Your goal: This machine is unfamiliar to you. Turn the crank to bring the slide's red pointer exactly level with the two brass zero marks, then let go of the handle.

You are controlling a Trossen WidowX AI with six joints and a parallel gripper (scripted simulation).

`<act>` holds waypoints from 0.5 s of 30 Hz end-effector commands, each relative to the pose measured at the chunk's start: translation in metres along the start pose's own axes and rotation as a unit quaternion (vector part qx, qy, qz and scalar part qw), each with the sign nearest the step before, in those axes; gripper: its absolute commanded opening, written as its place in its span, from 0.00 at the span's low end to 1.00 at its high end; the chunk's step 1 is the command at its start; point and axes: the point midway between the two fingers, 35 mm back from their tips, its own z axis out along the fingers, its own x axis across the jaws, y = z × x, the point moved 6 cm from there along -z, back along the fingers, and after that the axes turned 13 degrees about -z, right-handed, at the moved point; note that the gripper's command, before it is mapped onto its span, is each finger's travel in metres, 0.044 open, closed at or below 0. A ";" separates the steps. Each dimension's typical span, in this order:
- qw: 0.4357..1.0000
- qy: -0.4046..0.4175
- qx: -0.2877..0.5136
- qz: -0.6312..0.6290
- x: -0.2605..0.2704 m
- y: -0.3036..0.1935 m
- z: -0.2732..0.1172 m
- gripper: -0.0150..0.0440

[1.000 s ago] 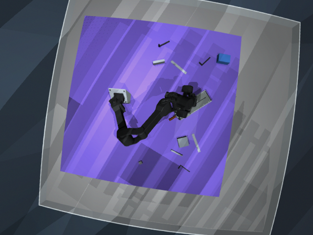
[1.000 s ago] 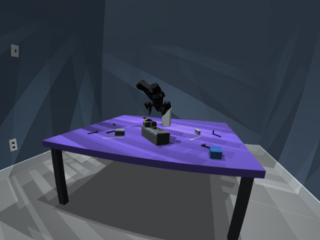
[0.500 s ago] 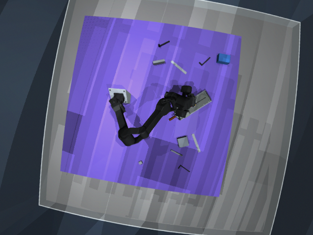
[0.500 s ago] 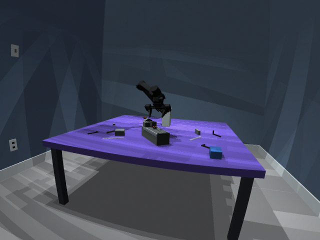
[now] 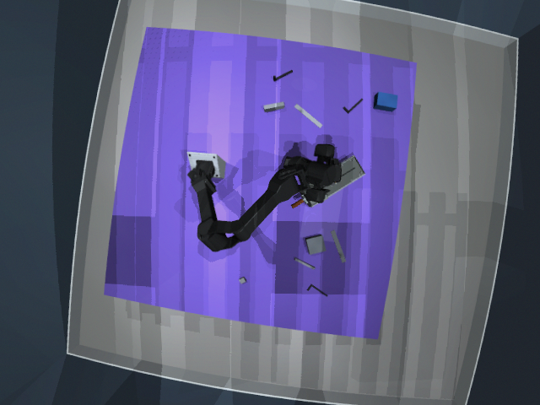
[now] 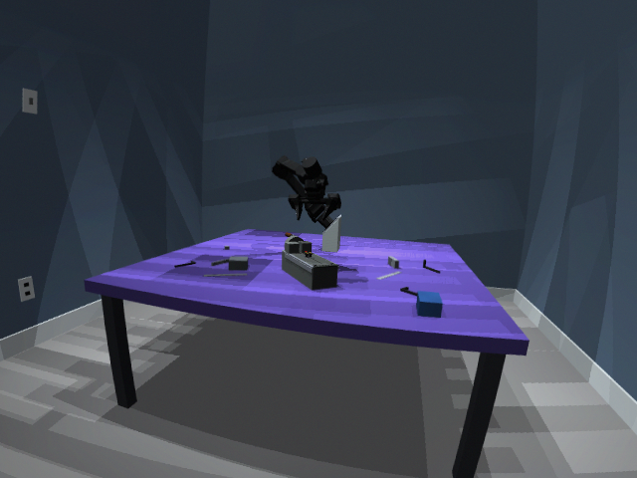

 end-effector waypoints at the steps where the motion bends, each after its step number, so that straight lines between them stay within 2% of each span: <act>1: 0.999 0.017 0.010 -0.029 -0.015 -0.003 -0.002 1.00; 15: 0.969 0.147 -0.013 -0.199 -0.089 -0.039 -0.026 1.00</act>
